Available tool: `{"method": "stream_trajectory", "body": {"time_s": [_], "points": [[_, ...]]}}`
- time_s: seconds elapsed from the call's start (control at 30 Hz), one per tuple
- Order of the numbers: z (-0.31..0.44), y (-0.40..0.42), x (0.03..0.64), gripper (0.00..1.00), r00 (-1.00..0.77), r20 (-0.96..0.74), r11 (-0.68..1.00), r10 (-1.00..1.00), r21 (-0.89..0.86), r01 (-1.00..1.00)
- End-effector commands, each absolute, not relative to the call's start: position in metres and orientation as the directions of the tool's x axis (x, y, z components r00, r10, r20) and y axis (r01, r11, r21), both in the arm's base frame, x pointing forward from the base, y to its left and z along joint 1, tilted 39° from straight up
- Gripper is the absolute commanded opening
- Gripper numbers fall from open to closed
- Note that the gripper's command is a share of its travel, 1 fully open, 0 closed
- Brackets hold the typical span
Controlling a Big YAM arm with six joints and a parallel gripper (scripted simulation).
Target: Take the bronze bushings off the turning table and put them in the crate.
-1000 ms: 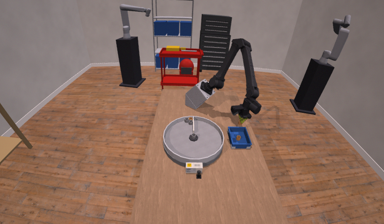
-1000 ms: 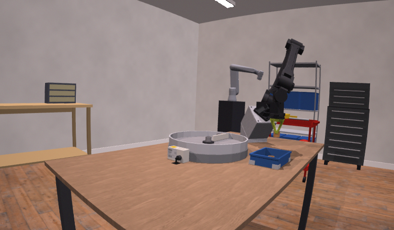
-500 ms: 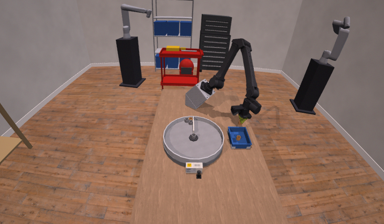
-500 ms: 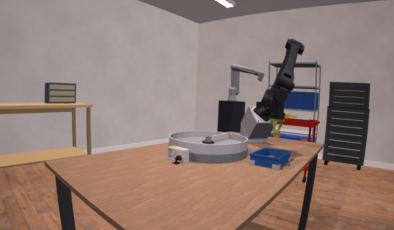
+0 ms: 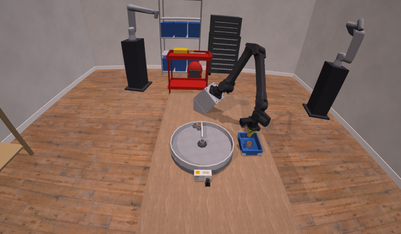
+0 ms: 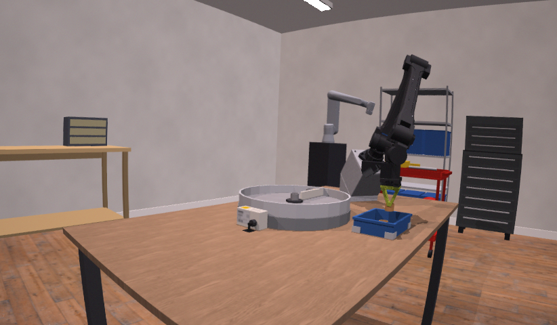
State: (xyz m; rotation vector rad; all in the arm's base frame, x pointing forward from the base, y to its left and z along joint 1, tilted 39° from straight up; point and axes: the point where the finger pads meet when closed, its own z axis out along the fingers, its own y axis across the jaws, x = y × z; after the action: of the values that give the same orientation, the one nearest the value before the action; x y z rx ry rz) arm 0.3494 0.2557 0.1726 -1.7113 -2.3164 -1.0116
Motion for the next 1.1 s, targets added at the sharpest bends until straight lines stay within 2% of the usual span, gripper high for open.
{"method": "stream_trajectory", "body": {"time_s": [0.0, 0.1, 1.07], "points": [[0.173, 0.264, 0.353, 0.0, -0.366, 0.446, 0.141, 0.817, 0.461, 0.876], [0.193, 0.26, 0.359, 0.0, -0.372, 0.449, 0.118, 0.812, 0.499, 0.858], [0.191, 0.259, 0.357, 0.0, -0.372, 0.447, 0.124, 0.814, 0.492, 0.862]]}}
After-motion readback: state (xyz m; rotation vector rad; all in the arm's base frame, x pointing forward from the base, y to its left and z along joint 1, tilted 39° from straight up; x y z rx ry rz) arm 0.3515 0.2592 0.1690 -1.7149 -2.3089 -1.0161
